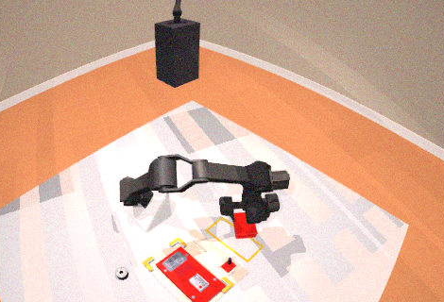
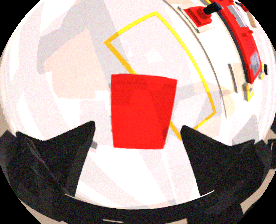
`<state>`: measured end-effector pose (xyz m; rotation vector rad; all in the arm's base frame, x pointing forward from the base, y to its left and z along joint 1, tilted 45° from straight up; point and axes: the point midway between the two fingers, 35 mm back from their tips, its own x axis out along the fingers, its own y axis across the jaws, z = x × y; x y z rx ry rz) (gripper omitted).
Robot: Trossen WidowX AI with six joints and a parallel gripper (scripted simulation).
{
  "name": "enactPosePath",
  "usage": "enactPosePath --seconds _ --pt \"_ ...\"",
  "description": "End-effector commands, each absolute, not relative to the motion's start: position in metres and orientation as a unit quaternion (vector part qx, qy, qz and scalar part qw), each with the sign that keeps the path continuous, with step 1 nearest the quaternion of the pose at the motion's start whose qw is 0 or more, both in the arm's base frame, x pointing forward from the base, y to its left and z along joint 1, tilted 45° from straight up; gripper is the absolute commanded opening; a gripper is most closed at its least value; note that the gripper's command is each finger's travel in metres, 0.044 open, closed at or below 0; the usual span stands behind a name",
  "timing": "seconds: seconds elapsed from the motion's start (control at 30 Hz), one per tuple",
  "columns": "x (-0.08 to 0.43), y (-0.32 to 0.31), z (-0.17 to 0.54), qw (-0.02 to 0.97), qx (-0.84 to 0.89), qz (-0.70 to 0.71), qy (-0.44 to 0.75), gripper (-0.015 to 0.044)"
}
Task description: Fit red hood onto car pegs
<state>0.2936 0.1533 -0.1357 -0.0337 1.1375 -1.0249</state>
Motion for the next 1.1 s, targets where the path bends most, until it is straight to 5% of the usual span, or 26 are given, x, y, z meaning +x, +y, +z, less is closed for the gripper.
enactPosePath --seconds 0.0,1.07 --pt "0.292 0.149 -0.139 0.720 -0.021 -0.464 0.515 0.0440" --pt "0.292 0.134 -0.152 0.720 -0.021 -0.464 0.515 0.0440"
